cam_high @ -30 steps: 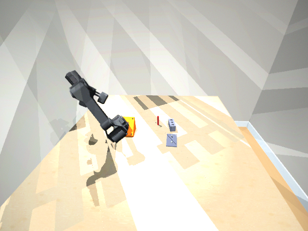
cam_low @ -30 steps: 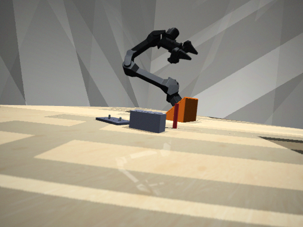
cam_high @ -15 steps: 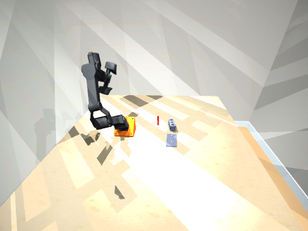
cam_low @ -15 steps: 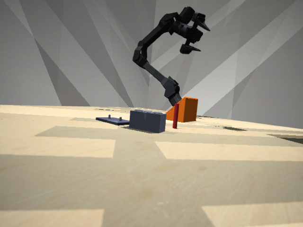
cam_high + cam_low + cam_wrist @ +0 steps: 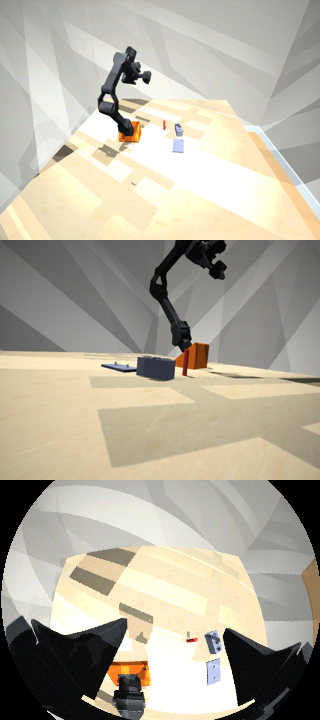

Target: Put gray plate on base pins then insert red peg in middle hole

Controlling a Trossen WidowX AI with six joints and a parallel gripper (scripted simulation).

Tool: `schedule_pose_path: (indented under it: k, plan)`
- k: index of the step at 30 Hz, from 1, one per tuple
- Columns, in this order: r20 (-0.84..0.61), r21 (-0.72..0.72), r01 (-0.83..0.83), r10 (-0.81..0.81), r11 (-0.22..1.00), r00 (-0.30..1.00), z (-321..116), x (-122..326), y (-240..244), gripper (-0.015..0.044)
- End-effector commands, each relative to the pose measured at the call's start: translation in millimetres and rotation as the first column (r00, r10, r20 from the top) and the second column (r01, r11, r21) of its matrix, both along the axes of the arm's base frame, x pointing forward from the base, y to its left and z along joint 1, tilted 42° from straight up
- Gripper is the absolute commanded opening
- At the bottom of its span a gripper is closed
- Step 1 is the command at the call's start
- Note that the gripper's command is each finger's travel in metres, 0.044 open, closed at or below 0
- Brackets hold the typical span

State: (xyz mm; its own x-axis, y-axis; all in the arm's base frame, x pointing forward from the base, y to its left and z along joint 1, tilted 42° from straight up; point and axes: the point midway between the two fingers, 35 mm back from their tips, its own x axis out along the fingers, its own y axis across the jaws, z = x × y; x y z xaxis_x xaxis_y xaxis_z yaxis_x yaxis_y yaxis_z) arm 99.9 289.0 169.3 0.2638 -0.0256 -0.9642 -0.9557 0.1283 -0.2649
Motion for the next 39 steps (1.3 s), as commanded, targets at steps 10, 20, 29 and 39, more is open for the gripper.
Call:
schedule_pose_path:
  k: [10, 20, 29, 39]
  plan:
    - [0.161, 0.175, 0.958, -0.966, 0.228, 0.2, -63, 150, -44, 0.044]
    - [0.144, 0.445, 0.764, -0.805, -0.467, -0.576, -99, 217, -102, 0.044]
    - [-0.03, 0.659, 0.254, -0.361, -0.708, -0.932, -128, 261, -157, 0.044]
    - [-0.033, 0.661, 0.247, -0.355, -0.709, -0.934, -130, 258, -159, 0.044]
